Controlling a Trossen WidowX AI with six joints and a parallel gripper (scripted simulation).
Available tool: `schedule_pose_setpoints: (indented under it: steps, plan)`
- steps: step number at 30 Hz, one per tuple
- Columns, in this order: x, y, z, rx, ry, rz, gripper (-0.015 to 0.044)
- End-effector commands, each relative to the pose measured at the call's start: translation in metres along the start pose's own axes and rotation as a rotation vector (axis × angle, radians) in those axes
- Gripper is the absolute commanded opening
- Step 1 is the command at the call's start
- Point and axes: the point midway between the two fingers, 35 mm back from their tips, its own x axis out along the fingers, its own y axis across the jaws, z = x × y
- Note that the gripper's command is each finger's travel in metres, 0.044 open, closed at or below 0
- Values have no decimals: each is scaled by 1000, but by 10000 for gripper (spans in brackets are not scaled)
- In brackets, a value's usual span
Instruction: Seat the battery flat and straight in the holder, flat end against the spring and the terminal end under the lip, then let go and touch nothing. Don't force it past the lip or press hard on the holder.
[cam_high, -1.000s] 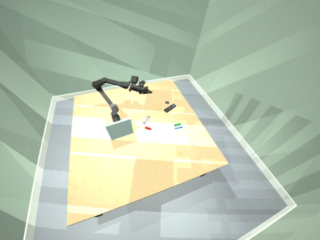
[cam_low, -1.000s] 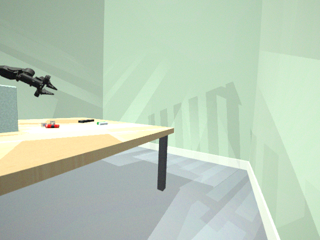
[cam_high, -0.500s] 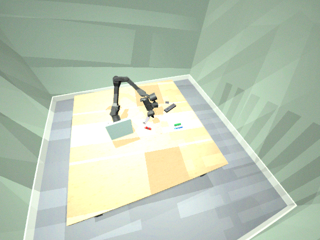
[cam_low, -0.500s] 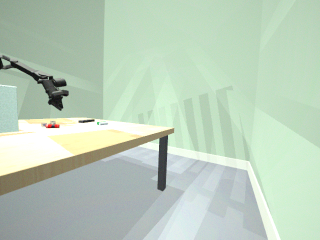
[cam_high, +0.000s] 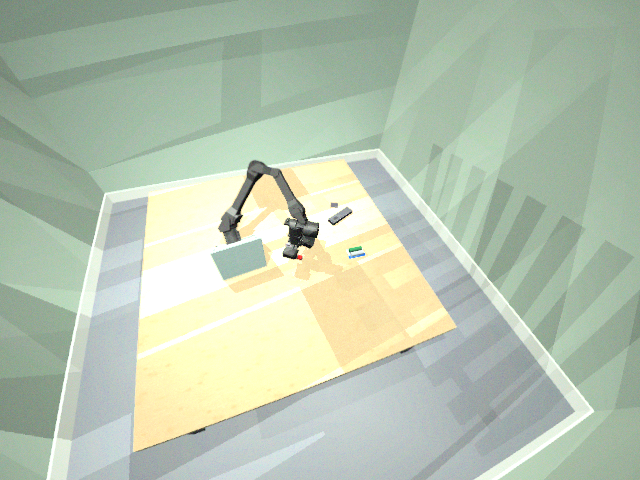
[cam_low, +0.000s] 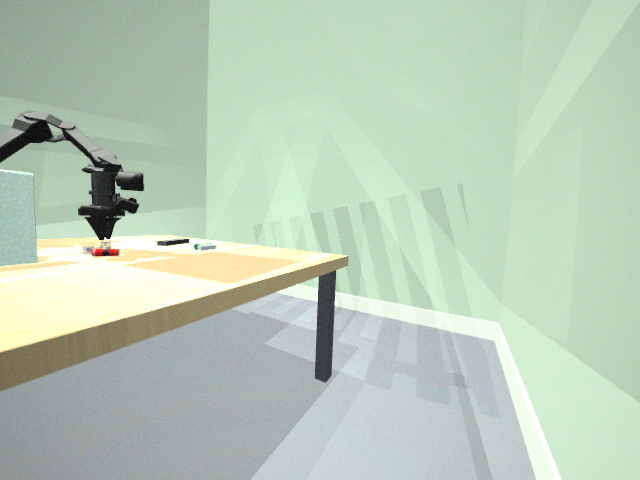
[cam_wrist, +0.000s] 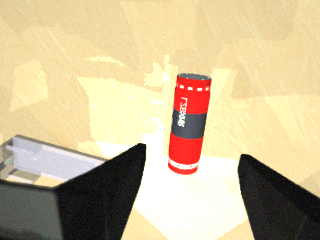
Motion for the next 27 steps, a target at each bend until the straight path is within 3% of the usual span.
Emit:
schedule_pose_setpoints:
  steps: [1, 27]
  plan:
    - [4, 1, 1, 10, 5, 8, 236]
    - [46, 1, 0, 10, 6, 10, 236]
